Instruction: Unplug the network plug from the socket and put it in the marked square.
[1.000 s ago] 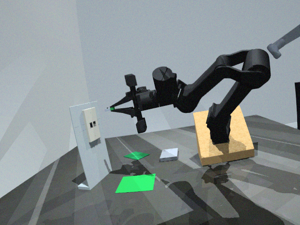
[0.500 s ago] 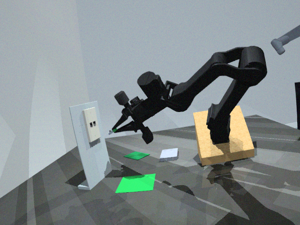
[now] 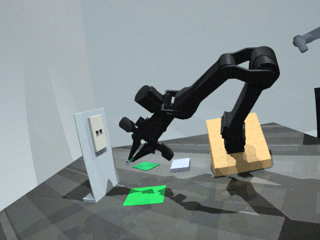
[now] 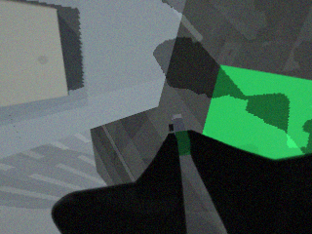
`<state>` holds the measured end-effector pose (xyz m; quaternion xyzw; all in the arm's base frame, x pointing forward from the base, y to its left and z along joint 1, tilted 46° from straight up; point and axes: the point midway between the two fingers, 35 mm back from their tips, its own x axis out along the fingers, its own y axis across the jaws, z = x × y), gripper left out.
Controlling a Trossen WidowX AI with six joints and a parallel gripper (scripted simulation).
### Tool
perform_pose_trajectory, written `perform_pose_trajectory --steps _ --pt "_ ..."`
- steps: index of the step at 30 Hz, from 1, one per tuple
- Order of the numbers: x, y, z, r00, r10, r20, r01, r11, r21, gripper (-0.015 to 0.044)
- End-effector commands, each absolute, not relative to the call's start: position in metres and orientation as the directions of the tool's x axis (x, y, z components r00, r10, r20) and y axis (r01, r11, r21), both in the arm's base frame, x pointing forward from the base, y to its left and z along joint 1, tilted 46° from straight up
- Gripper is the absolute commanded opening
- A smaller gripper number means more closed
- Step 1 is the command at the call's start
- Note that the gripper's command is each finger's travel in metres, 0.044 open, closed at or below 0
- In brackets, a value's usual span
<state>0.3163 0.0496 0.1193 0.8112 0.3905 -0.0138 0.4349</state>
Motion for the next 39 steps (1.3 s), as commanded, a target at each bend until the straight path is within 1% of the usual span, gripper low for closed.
perform_pose_trajectory --steps 1,8,39 --pt "0.308 0.064 0.115 0.618 0.685 -0.386 0.695 -0.248 0.674 0.0000" --pt "0.295 0.082 0.111 0.504 0.764 -0.403 0.751 -0.157 0.642 0.0000" --pt "0.297 0.105 0.087 0.500 0.764 -0.408 0.754 -0.151 0.640 0.0000"
